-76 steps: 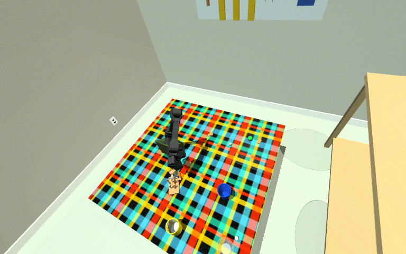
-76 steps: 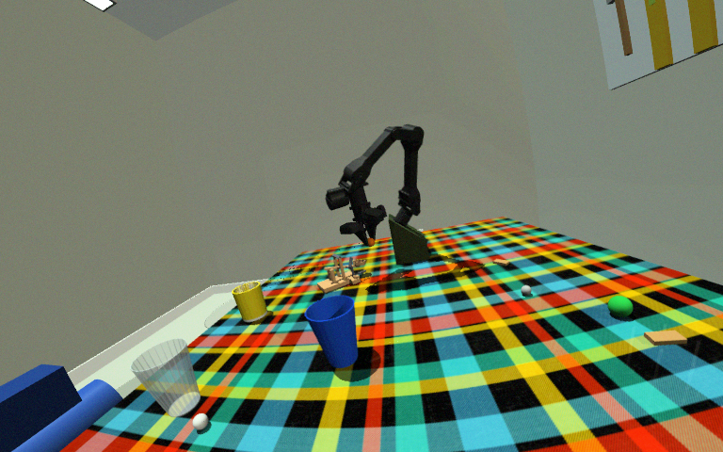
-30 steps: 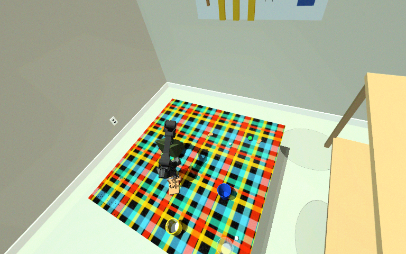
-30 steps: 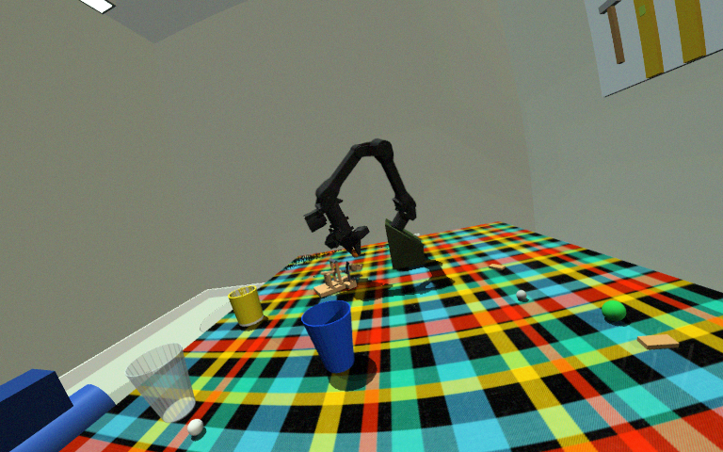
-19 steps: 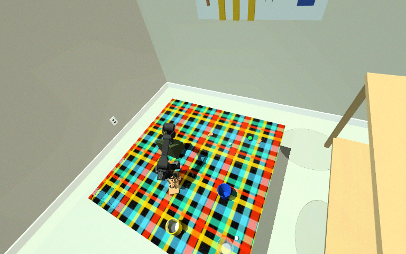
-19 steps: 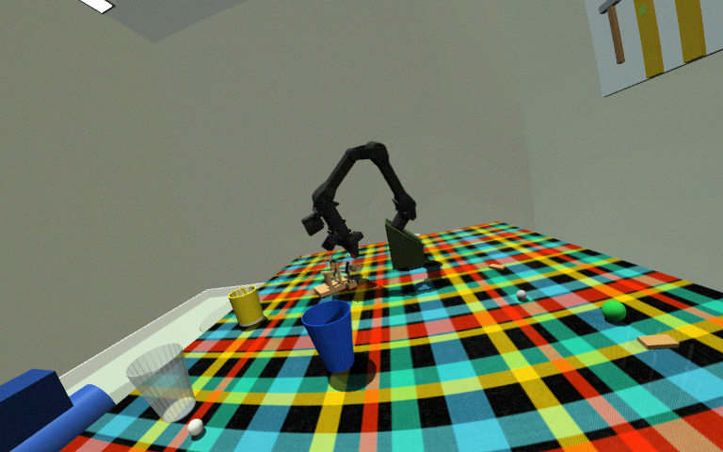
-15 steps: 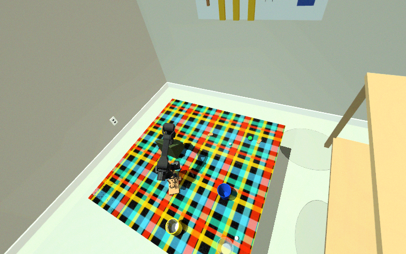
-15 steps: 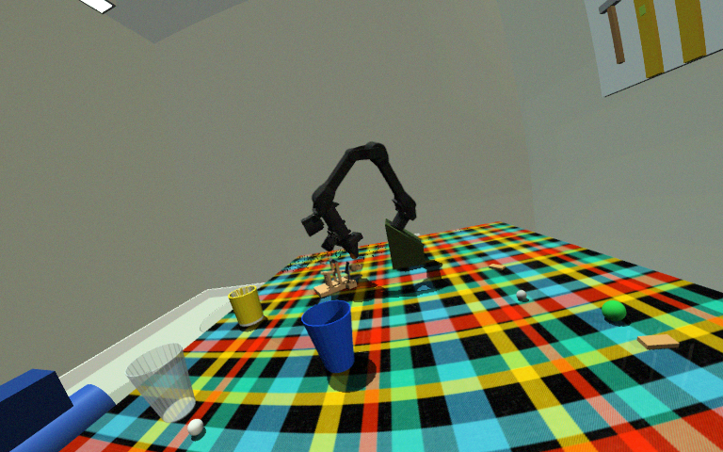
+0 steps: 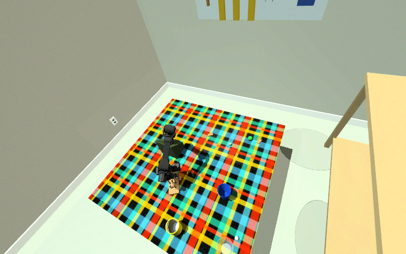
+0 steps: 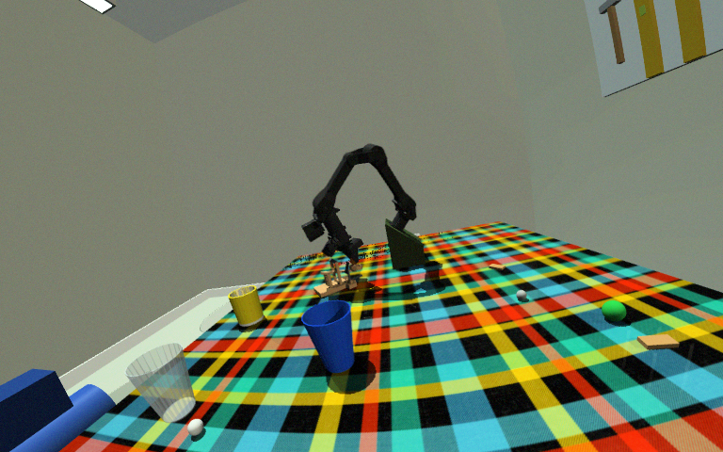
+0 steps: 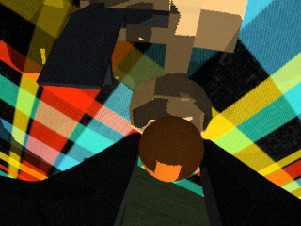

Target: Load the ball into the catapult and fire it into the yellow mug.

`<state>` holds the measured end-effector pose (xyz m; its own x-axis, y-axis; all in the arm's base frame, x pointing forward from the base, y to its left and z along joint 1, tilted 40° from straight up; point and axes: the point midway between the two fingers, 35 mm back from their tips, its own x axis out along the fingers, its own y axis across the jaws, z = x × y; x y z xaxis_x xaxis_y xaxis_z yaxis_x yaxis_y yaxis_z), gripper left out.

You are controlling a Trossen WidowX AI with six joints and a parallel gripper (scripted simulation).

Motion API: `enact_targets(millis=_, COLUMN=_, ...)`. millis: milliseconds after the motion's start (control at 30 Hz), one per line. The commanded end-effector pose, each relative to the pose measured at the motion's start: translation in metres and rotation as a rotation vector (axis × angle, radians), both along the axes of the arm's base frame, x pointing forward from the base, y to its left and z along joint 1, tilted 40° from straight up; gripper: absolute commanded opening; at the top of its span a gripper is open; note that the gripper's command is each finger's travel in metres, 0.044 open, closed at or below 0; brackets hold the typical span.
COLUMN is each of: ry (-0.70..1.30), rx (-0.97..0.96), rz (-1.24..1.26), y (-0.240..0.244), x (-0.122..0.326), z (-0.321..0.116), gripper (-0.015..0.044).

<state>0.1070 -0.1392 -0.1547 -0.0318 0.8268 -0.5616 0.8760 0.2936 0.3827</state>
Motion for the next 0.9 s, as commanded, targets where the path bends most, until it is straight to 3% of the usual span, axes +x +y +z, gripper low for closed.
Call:
enact_targets(millis=0, ry=0.003, rx=0.008, rz=-0.004, y=0.007, x=0.0, z=-0.003, gripper=0.0)
enact_targets(millis=200, ry=0.0, rx=0.0, rz=0.0, y=0.001, x=0.0, z=-0.001, gripper=0.0)
enact_targets(millis=533, ry=0.0, rx=0.0, rz=0.0, y=-0.001, x=0.0, z=0.001, gripper=0.0263)
enact_targets(millis=733, ry=0.005, rx=0.004, rz=-0.003, y=-0.059, x=-0.011, z=0.068, gripper=0.042)
enact_targets(millis=833, ry=0.006, rx=0.006, rz=-0.004, y=-0.071, x=-0.016, z=0.088, gripper=0.044)
enact_targets(millis=867, ry=0.007, rx=0.006, rz=-0.009, y=-0.055, x=-0.009, z=0.063, gripper=0.044)
